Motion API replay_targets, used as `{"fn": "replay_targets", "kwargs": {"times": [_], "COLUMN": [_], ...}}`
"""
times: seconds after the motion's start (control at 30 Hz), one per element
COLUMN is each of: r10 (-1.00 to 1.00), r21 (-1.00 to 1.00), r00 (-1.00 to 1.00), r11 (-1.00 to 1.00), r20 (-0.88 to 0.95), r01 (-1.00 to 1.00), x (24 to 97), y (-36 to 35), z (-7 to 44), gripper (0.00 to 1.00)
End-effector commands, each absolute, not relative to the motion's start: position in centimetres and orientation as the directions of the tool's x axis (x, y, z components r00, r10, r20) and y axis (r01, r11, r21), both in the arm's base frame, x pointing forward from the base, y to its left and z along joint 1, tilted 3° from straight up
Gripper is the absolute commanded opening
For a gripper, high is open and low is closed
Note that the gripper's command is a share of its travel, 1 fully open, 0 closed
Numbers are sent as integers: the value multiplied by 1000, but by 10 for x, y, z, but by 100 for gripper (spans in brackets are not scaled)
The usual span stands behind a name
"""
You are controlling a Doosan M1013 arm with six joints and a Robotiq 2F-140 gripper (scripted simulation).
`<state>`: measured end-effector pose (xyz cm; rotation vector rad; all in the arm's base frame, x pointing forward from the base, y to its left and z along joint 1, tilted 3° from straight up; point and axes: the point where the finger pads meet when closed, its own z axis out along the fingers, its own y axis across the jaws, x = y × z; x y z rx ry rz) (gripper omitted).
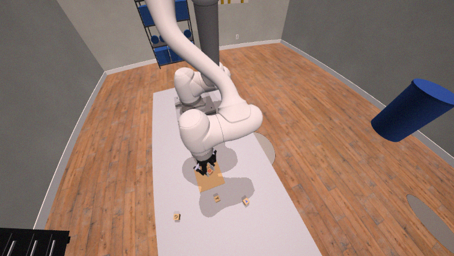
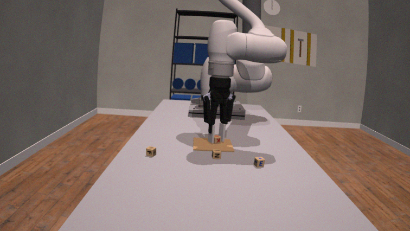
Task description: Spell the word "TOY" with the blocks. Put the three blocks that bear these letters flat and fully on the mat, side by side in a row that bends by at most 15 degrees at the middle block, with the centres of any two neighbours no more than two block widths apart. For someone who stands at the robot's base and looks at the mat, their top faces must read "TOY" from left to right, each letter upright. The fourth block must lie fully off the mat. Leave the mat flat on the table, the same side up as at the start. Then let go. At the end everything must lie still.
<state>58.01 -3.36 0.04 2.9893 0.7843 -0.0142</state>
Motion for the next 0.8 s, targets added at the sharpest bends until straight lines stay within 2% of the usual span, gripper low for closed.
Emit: {"fn": "replay_targets", "kwargs": {"times": [0.0, 0.03, 0.77], "r10": [486, 486, 486], "r21": [46, 46, 46], "r00": [874, 874, 874], "r11": [-872, -872, -872], "r20": [-27, -27, -27], "r01": [487, 487, 487], "x": [578, 578, 578], "y": [-35, -35, -35], "z": [-4, -4, -4], "gripper": [25, 13, 13]}}
